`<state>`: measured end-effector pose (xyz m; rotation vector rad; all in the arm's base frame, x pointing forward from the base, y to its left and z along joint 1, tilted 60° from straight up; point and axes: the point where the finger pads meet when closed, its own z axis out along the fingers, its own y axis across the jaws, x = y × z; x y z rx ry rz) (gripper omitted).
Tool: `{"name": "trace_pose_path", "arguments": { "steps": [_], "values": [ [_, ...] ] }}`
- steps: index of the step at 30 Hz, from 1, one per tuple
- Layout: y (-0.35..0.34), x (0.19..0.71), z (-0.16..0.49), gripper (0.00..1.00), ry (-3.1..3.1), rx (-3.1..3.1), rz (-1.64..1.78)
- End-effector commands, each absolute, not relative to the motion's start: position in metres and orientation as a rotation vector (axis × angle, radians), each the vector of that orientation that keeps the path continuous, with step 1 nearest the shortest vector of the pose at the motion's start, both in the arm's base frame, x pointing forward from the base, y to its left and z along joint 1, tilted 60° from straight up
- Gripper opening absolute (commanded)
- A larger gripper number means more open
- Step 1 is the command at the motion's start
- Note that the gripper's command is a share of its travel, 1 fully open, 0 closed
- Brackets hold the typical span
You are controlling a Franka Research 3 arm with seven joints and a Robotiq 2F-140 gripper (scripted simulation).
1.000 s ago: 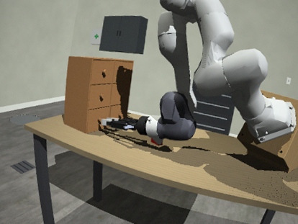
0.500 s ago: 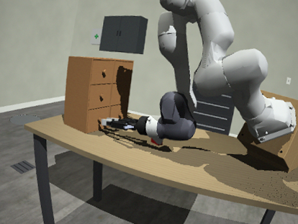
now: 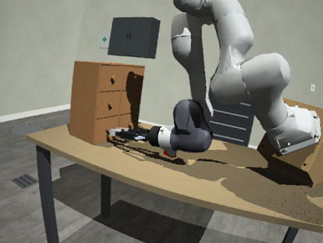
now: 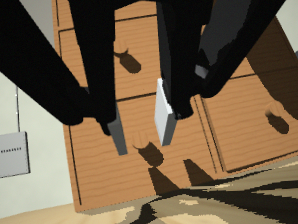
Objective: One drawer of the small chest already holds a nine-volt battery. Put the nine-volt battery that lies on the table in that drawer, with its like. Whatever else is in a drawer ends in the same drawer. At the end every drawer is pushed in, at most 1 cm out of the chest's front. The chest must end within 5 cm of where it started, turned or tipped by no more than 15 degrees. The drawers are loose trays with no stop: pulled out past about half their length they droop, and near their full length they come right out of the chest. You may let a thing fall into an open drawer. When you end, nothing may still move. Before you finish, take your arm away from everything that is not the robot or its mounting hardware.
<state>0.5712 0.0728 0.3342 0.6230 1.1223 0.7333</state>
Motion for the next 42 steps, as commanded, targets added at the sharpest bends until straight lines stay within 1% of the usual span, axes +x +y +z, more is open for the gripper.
{"name": "trace_pose_path", "arguments": {
  "steps": [1, 17, 32, 42],
  "values": [
    [0.073, 0.571, 0.333, 0.2, 1.126, 0.622, 0.732],
    [0.071, 0.58, 0.337, 0.2, 1.126, 0.622, 0.732],
    [0.066, 0.6, 0.346, 0.2, 1.126, 0.622, 0.732],
    [0.066, 0.603, 0.347, 0.2, 1.126, 0.622, 0.732]
  ]
}}
